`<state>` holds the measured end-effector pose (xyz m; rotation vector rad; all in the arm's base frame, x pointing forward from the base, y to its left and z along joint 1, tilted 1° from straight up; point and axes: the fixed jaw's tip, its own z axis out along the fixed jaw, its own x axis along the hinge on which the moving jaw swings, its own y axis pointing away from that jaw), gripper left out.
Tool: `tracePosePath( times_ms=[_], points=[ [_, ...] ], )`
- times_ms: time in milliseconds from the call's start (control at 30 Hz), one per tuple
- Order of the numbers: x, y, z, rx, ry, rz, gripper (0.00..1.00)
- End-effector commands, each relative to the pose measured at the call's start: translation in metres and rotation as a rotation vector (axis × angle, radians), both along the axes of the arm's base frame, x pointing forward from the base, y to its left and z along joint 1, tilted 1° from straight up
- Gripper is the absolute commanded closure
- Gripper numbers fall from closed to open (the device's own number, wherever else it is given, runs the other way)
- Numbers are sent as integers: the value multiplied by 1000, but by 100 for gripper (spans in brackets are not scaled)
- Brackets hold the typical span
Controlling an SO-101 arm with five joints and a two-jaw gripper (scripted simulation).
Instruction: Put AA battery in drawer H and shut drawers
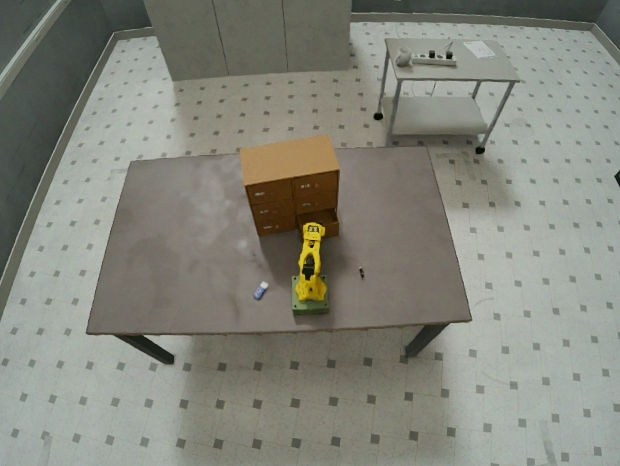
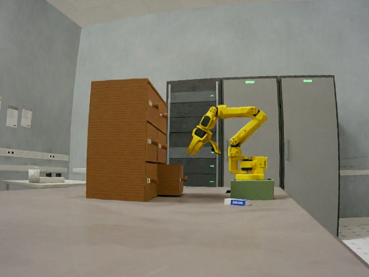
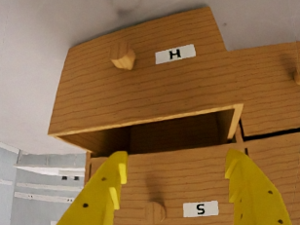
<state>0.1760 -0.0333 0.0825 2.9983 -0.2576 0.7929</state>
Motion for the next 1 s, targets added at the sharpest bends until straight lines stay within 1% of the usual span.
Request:
tracePosePath(
  times_ms=[0,133,833,967],
  points=[
    [-16,4,-4,7,-4,-3,75],
    [-28,6,-10,9,-4,-2,75],
    [-28,6,-10,9,-4,-2,75],
    [-34,-7,-12,-17,-59,-73,75]
  ],
)
